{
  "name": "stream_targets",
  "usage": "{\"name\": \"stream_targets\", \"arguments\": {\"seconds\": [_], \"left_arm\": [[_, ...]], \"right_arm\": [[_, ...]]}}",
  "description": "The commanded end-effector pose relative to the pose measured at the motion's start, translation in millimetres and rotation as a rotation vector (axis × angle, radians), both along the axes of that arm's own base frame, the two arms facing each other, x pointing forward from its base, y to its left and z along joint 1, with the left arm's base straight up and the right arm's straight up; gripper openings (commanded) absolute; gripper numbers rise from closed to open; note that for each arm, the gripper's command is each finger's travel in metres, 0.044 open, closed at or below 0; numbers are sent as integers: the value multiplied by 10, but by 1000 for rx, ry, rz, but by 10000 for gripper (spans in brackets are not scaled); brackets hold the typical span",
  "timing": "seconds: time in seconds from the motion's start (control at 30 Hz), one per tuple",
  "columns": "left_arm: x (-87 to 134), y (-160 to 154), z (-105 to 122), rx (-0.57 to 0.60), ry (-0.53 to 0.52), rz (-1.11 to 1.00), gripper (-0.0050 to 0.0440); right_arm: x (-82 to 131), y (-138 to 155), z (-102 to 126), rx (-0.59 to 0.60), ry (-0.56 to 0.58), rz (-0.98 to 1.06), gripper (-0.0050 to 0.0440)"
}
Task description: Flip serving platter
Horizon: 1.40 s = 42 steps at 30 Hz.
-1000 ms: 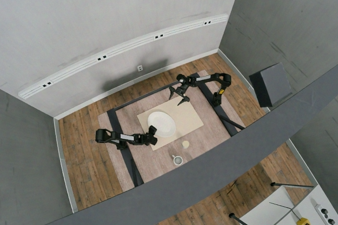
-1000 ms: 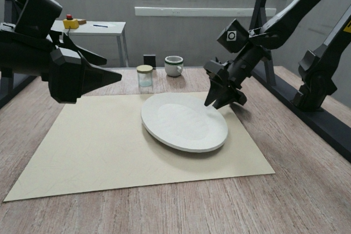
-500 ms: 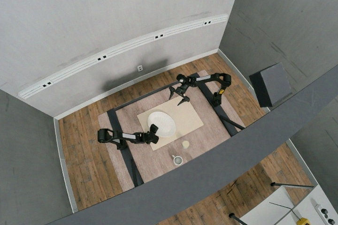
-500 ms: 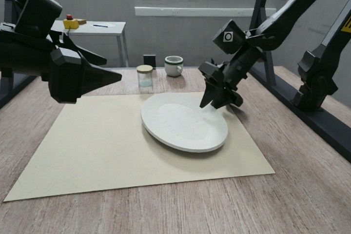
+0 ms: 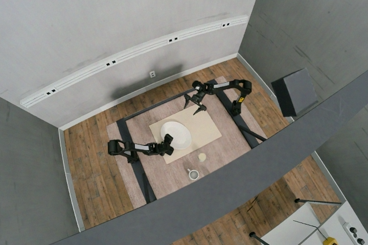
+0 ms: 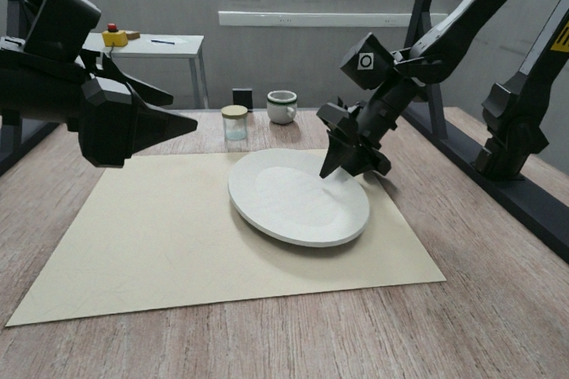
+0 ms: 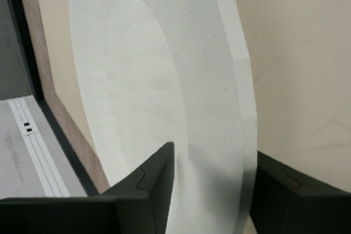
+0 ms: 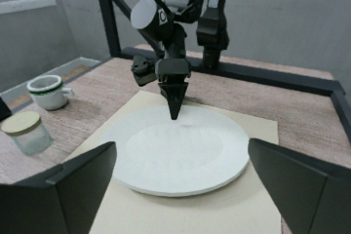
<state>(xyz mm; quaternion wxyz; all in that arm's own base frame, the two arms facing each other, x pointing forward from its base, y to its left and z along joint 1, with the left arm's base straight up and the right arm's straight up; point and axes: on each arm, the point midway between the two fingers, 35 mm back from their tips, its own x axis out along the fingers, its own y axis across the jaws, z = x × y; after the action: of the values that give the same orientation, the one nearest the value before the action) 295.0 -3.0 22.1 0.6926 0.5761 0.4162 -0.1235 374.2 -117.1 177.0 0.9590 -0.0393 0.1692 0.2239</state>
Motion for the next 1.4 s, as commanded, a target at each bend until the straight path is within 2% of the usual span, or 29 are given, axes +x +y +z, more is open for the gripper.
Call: {"name": "stream_targets", "arguments": {"seconds": [0.0,0.07,0.1,0.2,0.3,0.33,0.47,0.53,0.63,0.77,0.87,0.9,1.07,1.1,1.17,1.33,1.37], "left_arm": [[12,1,12,1,-10,5,160],[19,6,33,-1,-18,7,160],[52,-31,202,-10,-50,9,160],[36,-54,309,-12,-66,11,160],[46,-45,259,-11,-60,10,160],[37,-57,371,-13,-72,13,160],[53,-70,523,-16,-90,14,160],[72,-43,581,-13,-89,17,160],[93,-27,652,-8,-84,13,160],[124,-18,744,-15,-82,8,160],[104,-19,694,-13,-80,12,160],[138,-7,783,-14,-79,7,160],[202,21,935,-16,-90,9,160],[213,28,955,-15,-89,9,160],[232,44,990,-14,-85,8,160],[306,78,1067,-9,-74,10,160],[280,79,1023,-6,-73,17,160]], "right_arm": [[-80,-42,73,-18,-24,-11,400],[-35,-18,96,-21,-28,-5,400],[-38,-17,94,-20,-27,-4,400],[-19,22,96,-16,-25,1,400],[-2,3,148,-28,-39,3,400],[-9,-49,188,-35,-47,-1,400],[-55,-12,94,-19,-26,-1,400],[-34,-51,169,-31,-43,-2,400],[-35,-68,185,-34,-46,-4,400],[-77,-31,94,-19,-26,-2,400],[-59,-26,120,-24,-32,1,400],[-50,-60,153,-29,-39,-1,400],[-79,-2,92,-19,-25,5,400],[-45,-49,185,-34,-46,2,400],[-33,-71,135,-26,-35,0,400],[-48,-62,187,-35,-47,0,400],[-47,-62,187,-35,-47,0,400]]}}
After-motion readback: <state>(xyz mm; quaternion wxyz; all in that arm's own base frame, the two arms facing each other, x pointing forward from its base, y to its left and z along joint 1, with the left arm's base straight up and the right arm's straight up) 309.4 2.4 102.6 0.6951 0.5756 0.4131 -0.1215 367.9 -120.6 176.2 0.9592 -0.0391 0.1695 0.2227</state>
